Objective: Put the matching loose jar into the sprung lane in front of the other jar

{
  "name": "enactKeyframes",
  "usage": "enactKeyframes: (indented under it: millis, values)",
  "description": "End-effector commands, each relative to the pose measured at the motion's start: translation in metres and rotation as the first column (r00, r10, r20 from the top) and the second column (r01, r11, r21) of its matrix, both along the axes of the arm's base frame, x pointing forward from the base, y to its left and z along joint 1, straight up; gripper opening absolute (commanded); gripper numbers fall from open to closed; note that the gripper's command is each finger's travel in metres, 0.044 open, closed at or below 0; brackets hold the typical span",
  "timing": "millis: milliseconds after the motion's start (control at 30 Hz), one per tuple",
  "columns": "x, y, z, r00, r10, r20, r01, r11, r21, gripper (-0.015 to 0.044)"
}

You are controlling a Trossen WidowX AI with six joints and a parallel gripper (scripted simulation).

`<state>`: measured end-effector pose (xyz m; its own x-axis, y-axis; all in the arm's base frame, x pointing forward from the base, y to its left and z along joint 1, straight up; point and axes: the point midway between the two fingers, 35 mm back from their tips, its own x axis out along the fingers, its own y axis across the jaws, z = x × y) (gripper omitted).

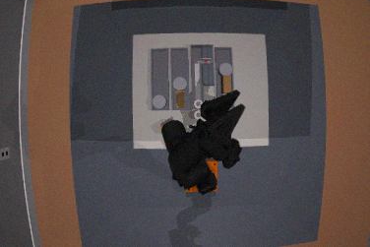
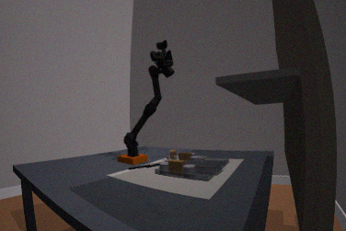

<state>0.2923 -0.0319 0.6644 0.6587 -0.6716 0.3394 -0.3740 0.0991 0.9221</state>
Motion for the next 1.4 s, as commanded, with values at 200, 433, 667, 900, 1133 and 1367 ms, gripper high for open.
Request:
enactKeyframes:
  millis: [200,433,667,900,1133,1367]
  values:
    - [-0.049,0.023,0.033,0.914,0.219,0.342,-0.274,0.954,0.121,0.0440]
    - [-0.125,0.025,0.068,0.597,0.364,0.715,-0.637,0.756,0.148,0.0440]
    - [-0.188,-0.011,0.080,0.234,0.276,0.932,-0.869,0.488,0.073,0.0440]
    - [-0.226,-0.073,0.070,-0.054,0.018,0.998,-0.972,0.227,-0.057,0.0440]
    - [-0.229,-0.122,0.056,-0.222,-0.250,0.943,-0.973,-0.012,-0.232,0.0440]
    - [-0.210,-0.187,0.018,-0.254,-0.610,0.751,-0.898,-0.140,-0.418,0.0440]
